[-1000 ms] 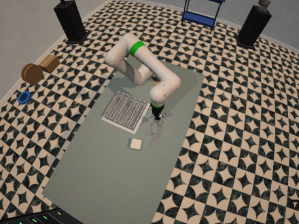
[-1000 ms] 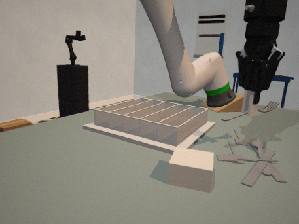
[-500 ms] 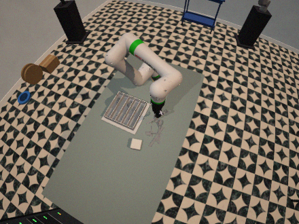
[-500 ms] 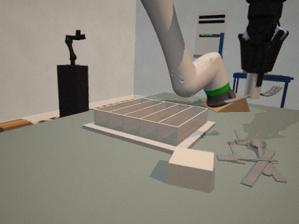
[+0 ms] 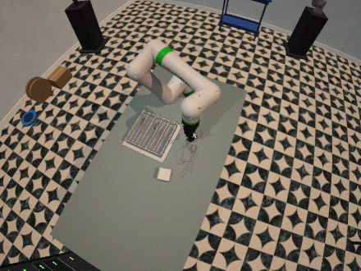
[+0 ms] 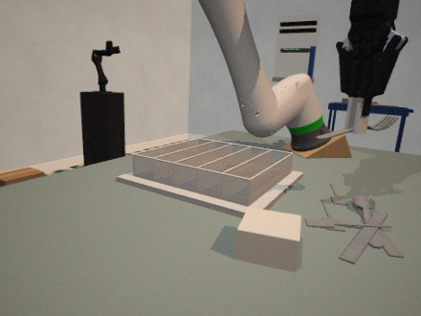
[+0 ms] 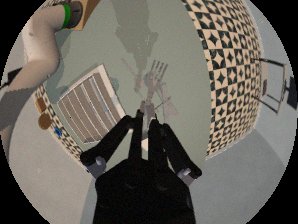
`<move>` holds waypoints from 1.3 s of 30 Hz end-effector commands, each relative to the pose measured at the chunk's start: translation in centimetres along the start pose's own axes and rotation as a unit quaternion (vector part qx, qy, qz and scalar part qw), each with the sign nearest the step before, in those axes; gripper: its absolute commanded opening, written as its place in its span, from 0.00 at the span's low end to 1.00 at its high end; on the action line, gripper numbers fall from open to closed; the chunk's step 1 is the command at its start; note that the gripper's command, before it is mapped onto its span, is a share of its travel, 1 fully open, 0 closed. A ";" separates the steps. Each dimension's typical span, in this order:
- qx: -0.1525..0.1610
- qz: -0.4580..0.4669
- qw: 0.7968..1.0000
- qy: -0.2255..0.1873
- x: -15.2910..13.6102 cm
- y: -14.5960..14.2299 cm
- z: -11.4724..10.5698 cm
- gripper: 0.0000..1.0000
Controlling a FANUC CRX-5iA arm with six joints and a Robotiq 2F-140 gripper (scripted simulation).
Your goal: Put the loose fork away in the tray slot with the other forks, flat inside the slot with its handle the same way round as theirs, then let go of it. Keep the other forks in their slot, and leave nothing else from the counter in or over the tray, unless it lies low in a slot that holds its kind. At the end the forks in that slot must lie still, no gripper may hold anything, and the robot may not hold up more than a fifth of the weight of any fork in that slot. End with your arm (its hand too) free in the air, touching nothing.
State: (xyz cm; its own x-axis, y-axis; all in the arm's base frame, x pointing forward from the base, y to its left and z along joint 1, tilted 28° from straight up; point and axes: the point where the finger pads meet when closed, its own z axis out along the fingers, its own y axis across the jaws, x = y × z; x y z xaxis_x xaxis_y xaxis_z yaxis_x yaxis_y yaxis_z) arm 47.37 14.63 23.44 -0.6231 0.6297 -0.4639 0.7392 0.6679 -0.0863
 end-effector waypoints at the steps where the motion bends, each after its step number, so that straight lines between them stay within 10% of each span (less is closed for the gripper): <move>1: 0.000 0.000 1.000 0.000 0.0 0.0 0.0 0.03; 18: 0.000 0.000 1.000 0.003 -1.7 -0.9 0.2 0.03; 39: 0.000 0.000 1.000 0.000 -18.1 -21.1 0.5 0.03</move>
State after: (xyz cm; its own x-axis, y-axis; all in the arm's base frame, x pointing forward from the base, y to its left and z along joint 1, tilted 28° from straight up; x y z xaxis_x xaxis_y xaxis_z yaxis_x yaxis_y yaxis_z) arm 44.44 -7.05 31.55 -0.6198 0.6344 -0.4619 0.7438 0.6626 -0.0881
